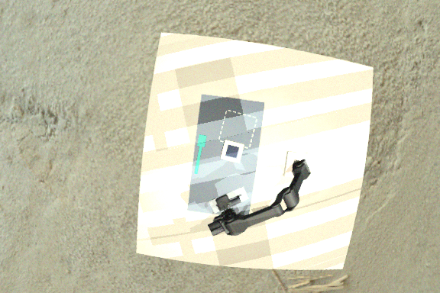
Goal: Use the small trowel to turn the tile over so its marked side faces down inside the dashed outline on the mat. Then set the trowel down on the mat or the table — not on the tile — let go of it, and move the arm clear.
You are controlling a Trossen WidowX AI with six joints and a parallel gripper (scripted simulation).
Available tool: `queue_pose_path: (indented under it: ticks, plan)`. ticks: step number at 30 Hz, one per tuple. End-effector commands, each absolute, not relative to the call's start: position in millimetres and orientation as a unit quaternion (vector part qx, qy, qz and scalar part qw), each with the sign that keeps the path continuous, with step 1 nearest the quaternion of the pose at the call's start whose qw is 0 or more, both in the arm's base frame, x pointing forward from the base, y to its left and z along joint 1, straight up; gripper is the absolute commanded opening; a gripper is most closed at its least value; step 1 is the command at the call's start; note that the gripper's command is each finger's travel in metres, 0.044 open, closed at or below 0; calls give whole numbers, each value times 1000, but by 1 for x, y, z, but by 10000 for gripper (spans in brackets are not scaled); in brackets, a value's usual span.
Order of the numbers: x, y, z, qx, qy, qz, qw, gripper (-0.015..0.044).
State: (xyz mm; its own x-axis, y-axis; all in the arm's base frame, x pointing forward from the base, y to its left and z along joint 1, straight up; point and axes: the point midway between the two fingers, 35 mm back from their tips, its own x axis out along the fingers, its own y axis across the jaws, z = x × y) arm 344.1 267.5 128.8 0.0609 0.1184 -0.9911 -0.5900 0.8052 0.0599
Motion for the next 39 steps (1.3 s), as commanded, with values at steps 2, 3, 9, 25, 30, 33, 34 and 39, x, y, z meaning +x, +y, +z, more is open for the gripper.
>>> queue_pose_path:
  ticks: [2,3,9,25,30,33,34,39]
  plan:
    - [346,243,138,-204,662,216,688,270]
    - [346,243,138,-204,662,216,688,270]
    - [347,244,134,-204,662,216,688,270]
    - [349,245,108,-204,662,216,688,270]
    - [349,245,99,-204,662,216,688,270]
    - [348,245,95,-204,662,216,688,270]
    - [348,245,94,-204,662,216,688,270]
    - [348,245,94,-204,662,216,688,243]
